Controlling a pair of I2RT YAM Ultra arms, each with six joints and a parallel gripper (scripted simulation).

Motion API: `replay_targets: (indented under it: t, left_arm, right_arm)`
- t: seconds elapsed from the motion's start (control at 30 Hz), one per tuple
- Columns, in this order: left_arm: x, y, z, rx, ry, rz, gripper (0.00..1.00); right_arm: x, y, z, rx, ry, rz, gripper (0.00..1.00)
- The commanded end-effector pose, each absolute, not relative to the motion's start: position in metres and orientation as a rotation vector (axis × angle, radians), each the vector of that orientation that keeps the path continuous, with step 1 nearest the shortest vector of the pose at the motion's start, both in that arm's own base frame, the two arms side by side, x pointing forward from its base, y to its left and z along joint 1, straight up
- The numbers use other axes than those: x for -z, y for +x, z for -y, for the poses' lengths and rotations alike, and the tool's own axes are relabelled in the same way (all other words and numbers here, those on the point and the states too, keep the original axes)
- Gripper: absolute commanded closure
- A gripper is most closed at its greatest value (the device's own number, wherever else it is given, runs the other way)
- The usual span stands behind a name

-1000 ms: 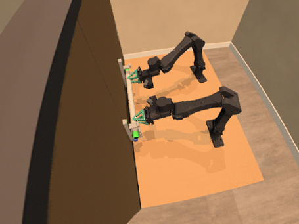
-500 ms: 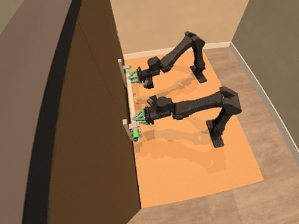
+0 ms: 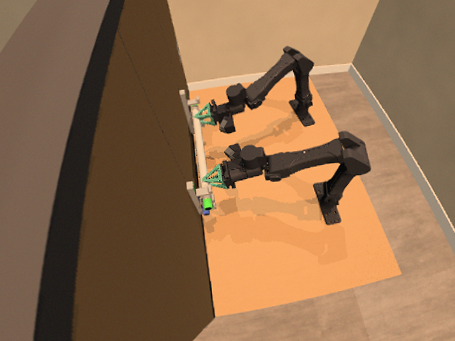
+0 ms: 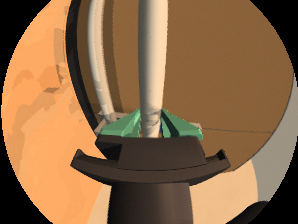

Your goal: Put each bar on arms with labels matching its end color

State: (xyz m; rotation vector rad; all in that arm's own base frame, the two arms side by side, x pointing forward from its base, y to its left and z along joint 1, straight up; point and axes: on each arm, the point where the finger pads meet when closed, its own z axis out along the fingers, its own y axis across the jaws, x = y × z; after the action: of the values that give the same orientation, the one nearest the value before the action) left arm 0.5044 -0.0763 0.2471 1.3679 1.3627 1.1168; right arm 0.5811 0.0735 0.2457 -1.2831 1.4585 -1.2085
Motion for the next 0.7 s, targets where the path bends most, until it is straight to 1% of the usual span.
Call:
replay_targets:
  t: [0.0,0.67]
  left_arm:
    - [-0.325,0.504,0.075,-1.22,1.203,-1.221,1.0]
    - [-0.325,0.487,0.075,-1.22,1.203,-1.221,1.0]
  right_arm:
    - [-0.326,0.577,-0.07,1.319,-1.135,-1.319,1.0]
    - [-0.325,0.56,-0.073,1.319,-1.135,-1.319,1.0]
